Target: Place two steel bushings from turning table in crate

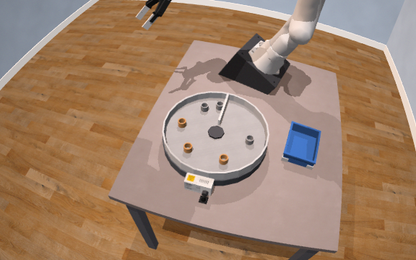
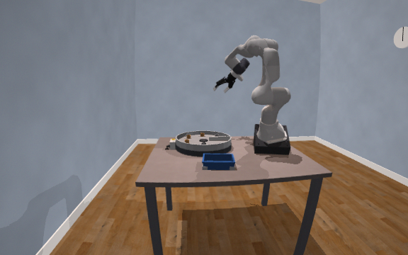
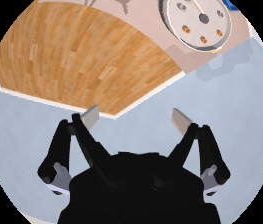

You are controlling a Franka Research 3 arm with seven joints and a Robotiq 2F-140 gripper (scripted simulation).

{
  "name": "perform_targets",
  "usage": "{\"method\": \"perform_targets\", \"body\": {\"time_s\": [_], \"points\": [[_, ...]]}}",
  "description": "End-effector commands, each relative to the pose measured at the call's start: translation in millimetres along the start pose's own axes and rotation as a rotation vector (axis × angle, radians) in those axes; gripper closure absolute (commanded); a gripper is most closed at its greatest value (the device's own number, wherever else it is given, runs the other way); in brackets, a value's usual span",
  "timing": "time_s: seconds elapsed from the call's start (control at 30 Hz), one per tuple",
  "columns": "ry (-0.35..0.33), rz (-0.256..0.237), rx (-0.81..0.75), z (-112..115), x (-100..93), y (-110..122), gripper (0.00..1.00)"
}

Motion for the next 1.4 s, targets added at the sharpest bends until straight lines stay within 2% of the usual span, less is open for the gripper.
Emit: {"method": "perform_targets", "body": {"time_s": [0.0,0.37,0.43,0.47,0.7,0.93,1.0,1.03,1.17,1.37], "points": [[0.085,0.01,0.07,-27,12.3,25,0.0],[0.311,-0.022,0.015,-115,37.1,85,0.0],[0.311,-0.022,0.015,-115,37.1,85,0.0],[0.366,-0.038,0.0,-138,40.5,97,0.0],[0.502,-0.095,-0.042,-200,44.2,120,0.0],[0.642,-0.185,-0.093,-267,40.0,133,0.0],[0.642,-0.185,-0.093,-267,40.0,133,0.0],[0.685,-0.22,-0.112,-289,36.7,135,0.0],[0.752,-0.288,-0.146,-325,29.1,135,0.0],[0.764,-0.301,-0.153,-332,27.4,135,0.0]]}}
Point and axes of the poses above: the point where the finger pads meet when closed, its own x axis out along the fingers, its own y axis across the jaws, z = x × y, the point moved 7 cm from there along -x, back along the fingers, and after that the axes turned 15 degrees about x, right-handed, at the moved point
